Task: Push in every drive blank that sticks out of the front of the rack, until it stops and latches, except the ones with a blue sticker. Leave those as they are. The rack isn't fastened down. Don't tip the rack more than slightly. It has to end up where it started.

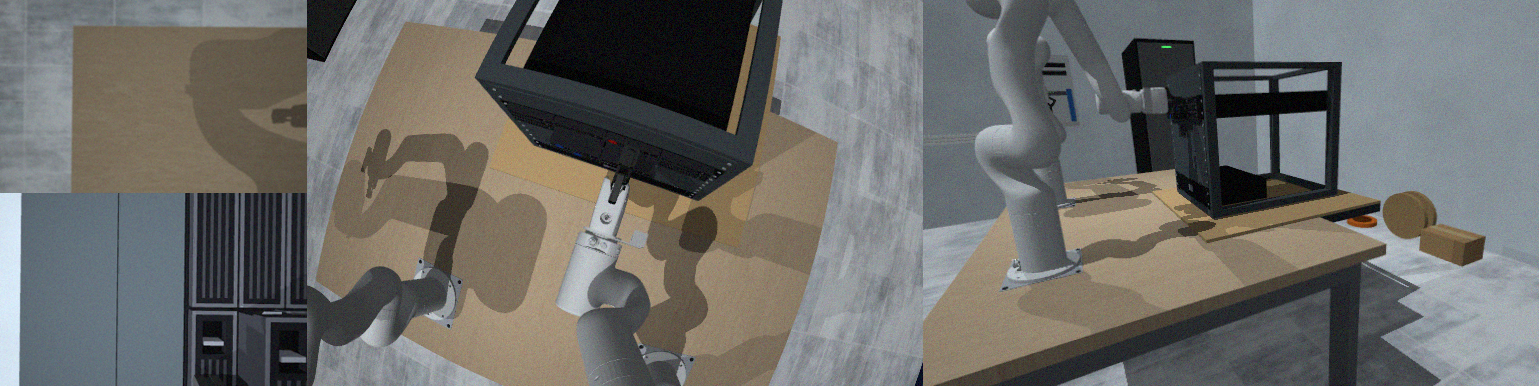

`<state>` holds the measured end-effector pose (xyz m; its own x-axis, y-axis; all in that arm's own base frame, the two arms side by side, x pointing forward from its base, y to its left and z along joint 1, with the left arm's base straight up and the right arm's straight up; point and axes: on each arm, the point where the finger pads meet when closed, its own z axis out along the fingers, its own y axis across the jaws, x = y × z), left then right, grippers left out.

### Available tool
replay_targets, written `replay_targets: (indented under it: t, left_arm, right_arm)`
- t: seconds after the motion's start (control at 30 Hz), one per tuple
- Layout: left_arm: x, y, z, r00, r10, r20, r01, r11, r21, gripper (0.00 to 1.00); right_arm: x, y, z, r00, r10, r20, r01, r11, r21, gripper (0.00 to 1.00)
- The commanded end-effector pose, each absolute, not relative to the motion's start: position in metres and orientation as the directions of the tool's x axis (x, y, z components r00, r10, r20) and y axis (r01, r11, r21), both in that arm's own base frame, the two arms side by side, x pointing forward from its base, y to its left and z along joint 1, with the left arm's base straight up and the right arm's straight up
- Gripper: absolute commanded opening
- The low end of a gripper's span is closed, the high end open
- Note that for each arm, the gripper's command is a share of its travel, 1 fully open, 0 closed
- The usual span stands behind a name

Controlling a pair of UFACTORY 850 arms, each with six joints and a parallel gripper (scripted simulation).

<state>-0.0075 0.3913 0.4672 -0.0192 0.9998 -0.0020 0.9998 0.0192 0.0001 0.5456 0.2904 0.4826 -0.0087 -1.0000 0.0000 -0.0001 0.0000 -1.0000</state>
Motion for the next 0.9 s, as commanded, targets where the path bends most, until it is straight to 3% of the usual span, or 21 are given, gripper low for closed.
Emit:
replay_targets:
  t: [0.0, 0.87]
  left_arm:
    - [-0.008, 0.392, 0.468, -0.019, 1.0, 0.0, 1.0, 0.019, 0.0, 1.0]
    - [-0.008, 0.392, 0.468, -0.019, 1.0, 0.0, 1.0, 0.019, 0.0, 1.0]
  right_arm:
    - [0.542, 0.291, 0.484, -0.009, -1.0, -0.002, 0.002, 0.002, -1.0, 0.0]
    - [0.451, 0.291, 0.484, -0.009, -1.0, -0.002, 0.002, 0.002, -1.0, 0.0]
